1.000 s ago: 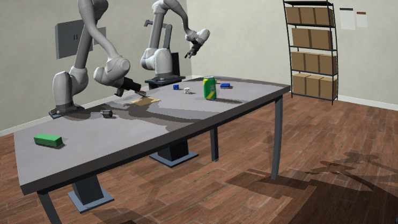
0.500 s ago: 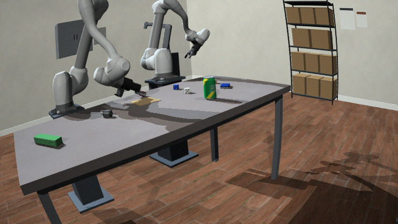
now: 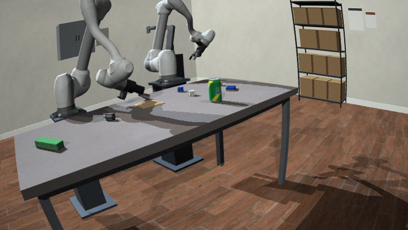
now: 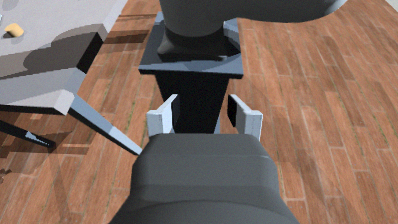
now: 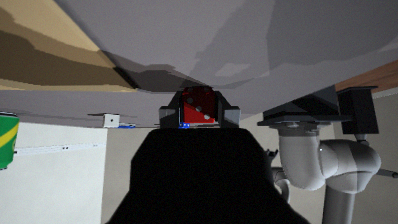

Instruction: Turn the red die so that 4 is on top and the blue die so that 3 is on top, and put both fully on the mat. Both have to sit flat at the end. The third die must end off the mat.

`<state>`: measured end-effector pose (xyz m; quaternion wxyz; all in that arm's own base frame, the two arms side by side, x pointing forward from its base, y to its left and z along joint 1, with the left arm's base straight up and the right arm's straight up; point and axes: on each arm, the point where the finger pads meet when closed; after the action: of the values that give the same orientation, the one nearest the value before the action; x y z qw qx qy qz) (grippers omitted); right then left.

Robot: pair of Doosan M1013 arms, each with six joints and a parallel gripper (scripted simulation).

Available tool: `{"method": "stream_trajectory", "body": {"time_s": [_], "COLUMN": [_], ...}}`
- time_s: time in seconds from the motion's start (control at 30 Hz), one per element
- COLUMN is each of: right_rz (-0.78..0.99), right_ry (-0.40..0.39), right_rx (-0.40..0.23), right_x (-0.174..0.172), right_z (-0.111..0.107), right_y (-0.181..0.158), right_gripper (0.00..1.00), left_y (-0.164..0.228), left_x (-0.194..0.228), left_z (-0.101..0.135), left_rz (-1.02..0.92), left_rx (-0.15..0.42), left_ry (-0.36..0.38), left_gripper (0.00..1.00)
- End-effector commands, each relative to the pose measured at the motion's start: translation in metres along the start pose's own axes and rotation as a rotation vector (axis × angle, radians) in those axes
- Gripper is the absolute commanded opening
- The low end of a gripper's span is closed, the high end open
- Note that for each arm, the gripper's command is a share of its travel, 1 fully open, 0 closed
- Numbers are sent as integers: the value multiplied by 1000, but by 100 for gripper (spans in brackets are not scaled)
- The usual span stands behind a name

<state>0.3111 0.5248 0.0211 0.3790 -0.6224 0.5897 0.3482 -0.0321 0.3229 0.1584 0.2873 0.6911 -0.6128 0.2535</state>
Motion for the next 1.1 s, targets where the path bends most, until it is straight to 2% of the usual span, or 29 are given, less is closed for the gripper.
{"method": "stream_trajectory", "body": {"time_s": [0.0, 0.03, 0.07, 0.2, 0.23, 0.3, 0.33, 1.07], "right_rz": [-1, -1, -1, -1, -1, -1, -1, -1], "right_ry": [-1, -1, -1, -1, -1, -1, -1, -1], "right_rx": [0, 0, 0, 0, 0, 0, 0, 0], "right_x": [-1, -1, -1, -1, -1, -1, -1, -1], "right_z": [0, 0, 0, 0, 0, 0, 0, 0], "right_y": [0, 0, 0, 0, 0, 0, 0, 0], "right_gripper": [69, 69, 75, 75, 81, 81, 87, 87], "left_y": [0, 0, 0, 0, 0, 0, 0, 0], "left_x": [0, 0, 0, 0, 0, 0, 0, 0], "left_z": [-1, -1, -1, -1, -1, -1, -1, -1], "left_rz": [0, 0, 0, 0, 0, 0, 0, 0], "left_rx": [0, 0, 0, 0, 0, 0, 0, 0], "left_ry": [-1, -1, -1, -1, -1, -1, -1, -1], "left_gripper": [100, 100, 100, 100, 100, 100, 100, 100]}}
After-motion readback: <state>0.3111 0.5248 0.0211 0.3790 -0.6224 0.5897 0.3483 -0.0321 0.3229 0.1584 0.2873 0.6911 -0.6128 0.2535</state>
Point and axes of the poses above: on each arm, the point where the finger pads meet when closed, its own z axis out along the fingers, its own y axis across the jaws, x = y × z, and after that the axes turned 4 degrees about -z, right-handed
